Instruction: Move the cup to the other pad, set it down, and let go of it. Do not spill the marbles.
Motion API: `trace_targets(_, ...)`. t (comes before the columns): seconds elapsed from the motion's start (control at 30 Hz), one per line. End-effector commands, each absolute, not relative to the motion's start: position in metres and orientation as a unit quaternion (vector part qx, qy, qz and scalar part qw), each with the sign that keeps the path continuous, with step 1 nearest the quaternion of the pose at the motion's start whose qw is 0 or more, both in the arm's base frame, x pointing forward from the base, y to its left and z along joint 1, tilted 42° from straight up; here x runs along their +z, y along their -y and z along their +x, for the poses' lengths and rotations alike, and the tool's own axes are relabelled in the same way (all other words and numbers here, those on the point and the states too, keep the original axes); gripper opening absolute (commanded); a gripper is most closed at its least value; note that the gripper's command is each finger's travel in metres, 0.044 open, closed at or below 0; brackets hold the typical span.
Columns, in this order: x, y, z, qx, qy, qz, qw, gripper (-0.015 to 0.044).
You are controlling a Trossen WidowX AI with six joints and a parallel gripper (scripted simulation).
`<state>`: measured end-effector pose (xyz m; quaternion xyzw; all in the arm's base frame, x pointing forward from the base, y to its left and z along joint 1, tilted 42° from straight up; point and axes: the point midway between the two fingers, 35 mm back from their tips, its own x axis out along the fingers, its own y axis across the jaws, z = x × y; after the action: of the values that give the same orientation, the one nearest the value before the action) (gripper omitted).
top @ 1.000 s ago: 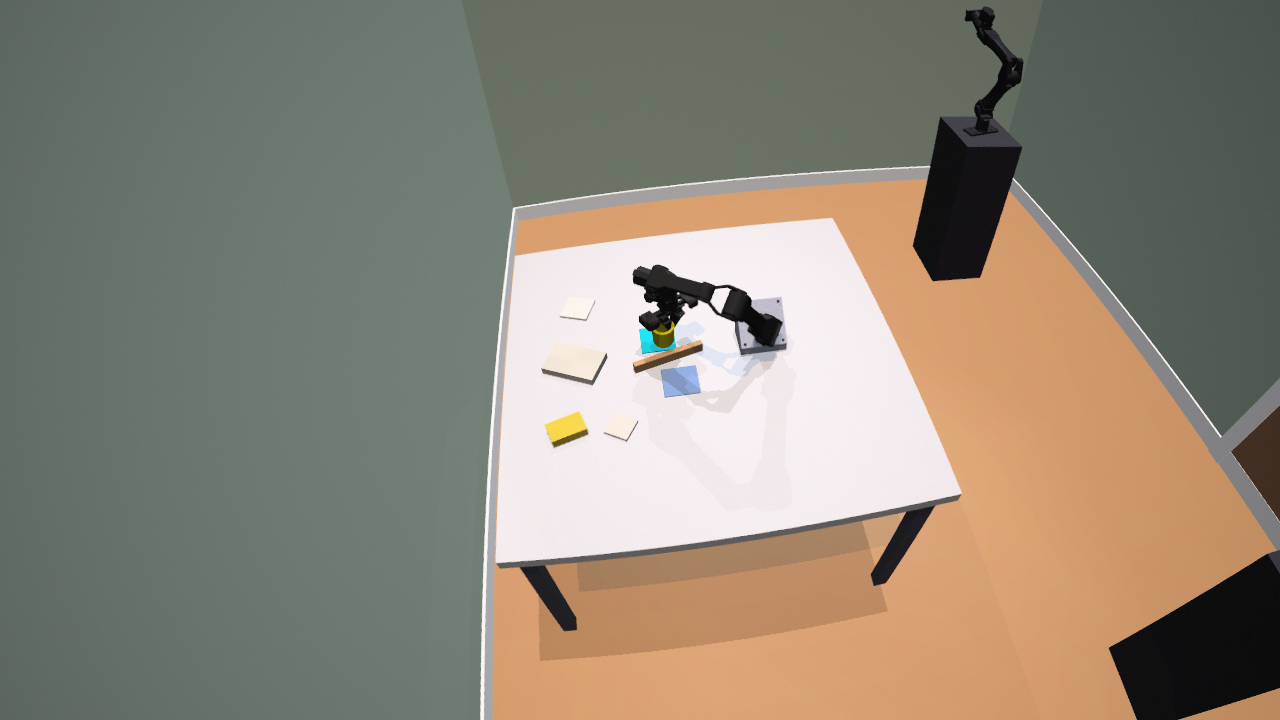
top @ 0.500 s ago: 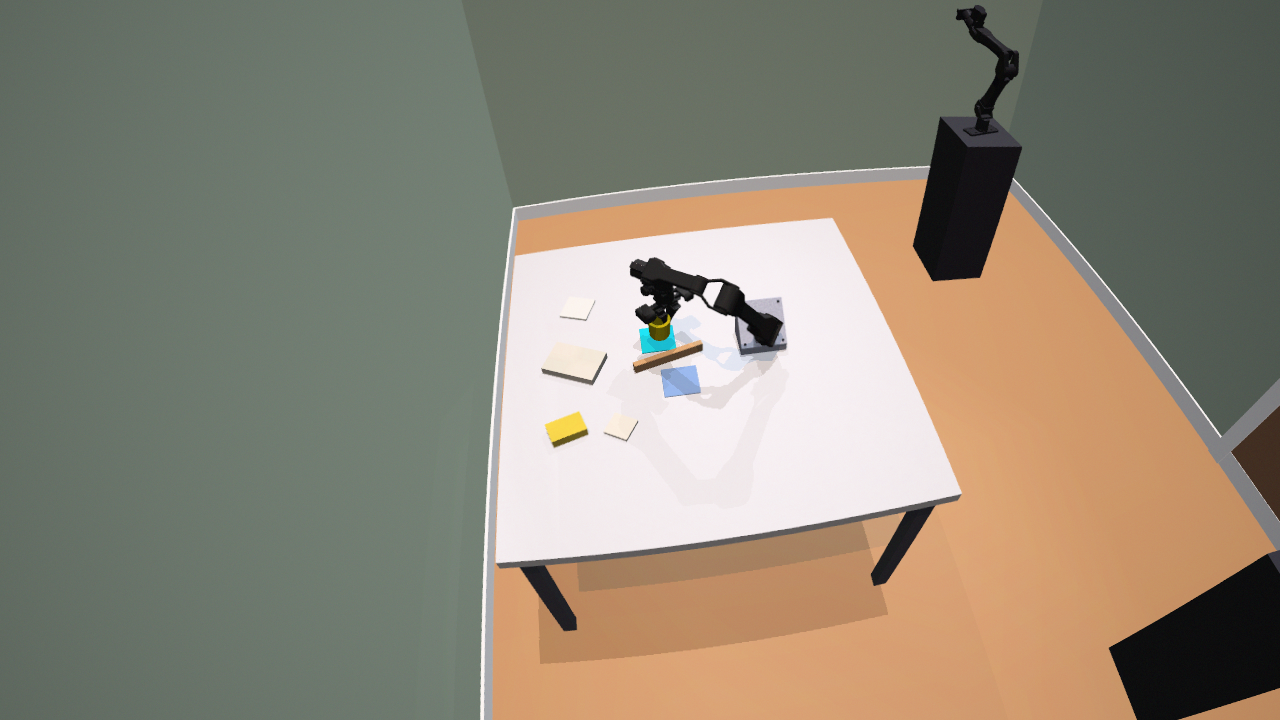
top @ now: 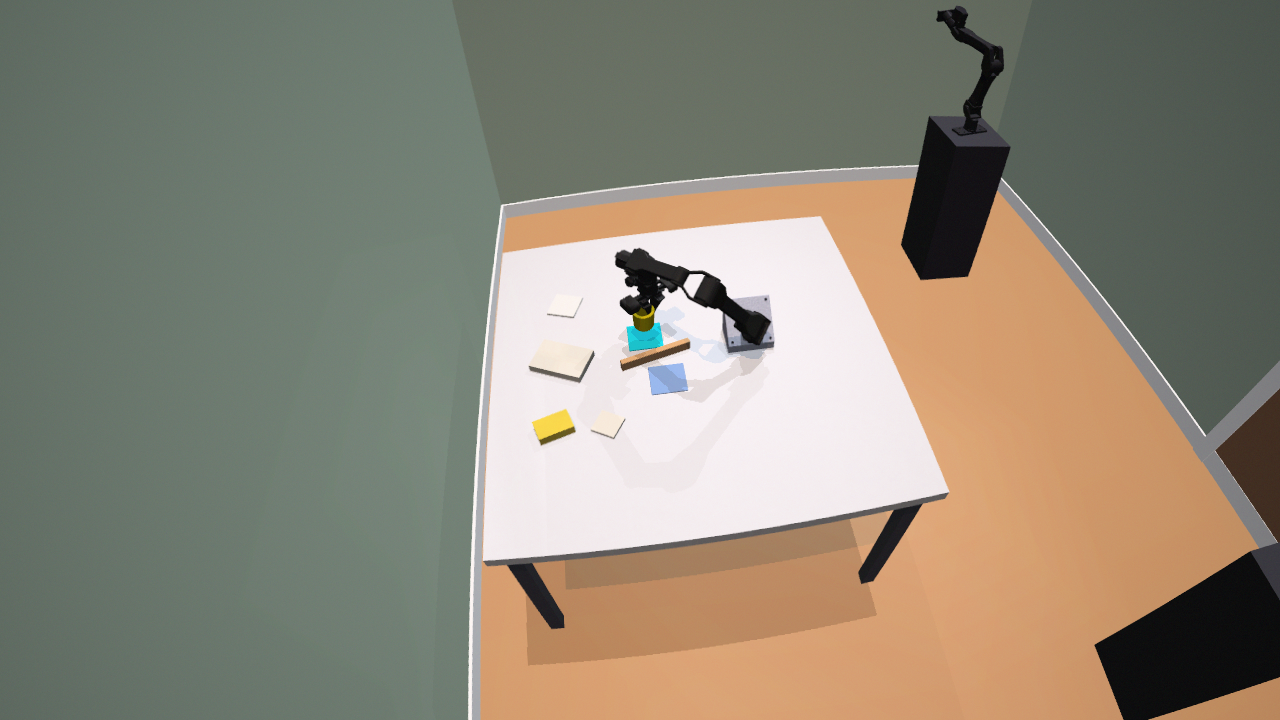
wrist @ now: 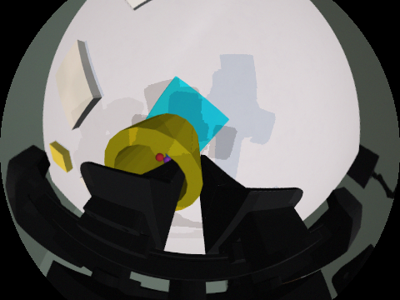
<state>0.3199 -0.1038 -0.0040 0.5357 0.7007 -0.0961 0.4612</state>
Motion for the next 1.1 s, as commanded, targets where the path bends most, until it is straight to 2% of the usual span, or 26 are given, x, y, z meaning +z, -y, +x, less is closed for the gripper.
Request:
trace_targets(0.0, -0.012, 0.110, 0.321, -0.096, -0.703, 0.535, 0.459, 0.0000)
trace_targets(1.07, -0.043, 0.083, 0.321, -0.096, -0.703, 0.535, 0.459, 0.0000)
